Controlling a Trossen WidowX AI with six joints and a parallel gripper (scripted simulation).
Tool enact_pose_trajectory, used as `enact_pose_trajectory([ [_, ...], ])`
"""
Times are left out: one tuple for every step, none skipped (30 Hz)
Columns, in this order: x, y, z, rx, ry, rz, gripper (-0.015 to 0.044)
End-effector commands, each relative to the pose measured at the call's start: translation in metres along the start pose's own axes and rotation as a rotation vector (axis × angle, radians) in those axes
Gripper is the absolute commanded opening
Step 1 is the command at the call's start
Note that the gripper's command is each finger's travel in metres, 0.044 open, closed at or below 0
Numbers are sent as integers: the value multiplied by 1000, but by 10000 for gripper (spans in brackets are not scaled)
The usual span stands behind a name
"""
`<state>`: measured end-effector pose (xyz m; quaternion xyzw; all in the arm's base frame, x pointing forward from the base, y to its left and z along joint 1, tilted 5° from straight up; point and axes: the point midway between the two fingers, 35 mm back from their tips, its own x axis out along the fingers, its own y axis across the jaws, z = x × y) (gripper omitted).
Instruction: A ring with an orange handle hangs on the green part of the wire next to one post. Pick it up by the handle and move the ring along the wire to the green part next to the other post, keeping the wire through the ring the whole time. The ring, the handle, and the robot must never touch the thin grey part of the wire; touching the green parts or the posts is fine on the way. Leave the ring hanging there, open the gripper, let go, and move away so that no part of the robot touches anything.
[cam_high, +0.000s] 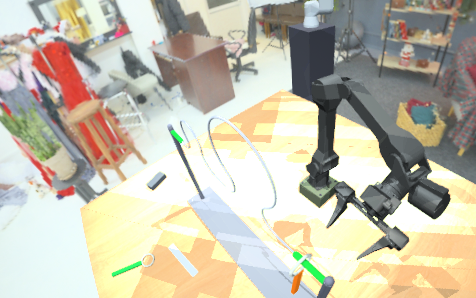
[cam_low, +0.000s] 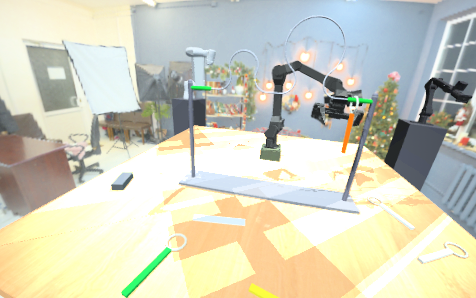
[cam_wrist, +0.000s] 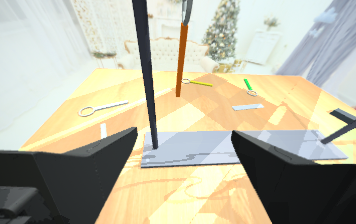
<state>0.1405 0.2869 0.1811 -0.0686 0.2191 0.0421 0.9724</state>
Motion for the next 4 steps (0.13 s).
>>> enact_pose_trajectory([
  [0,0,1,4,-5,-2,440],
  [0,0,1,4,-5,-2,440],
  [0,0,1,4,-5,-2,440],
  [0,0,1,4,-5,-2,440],
])
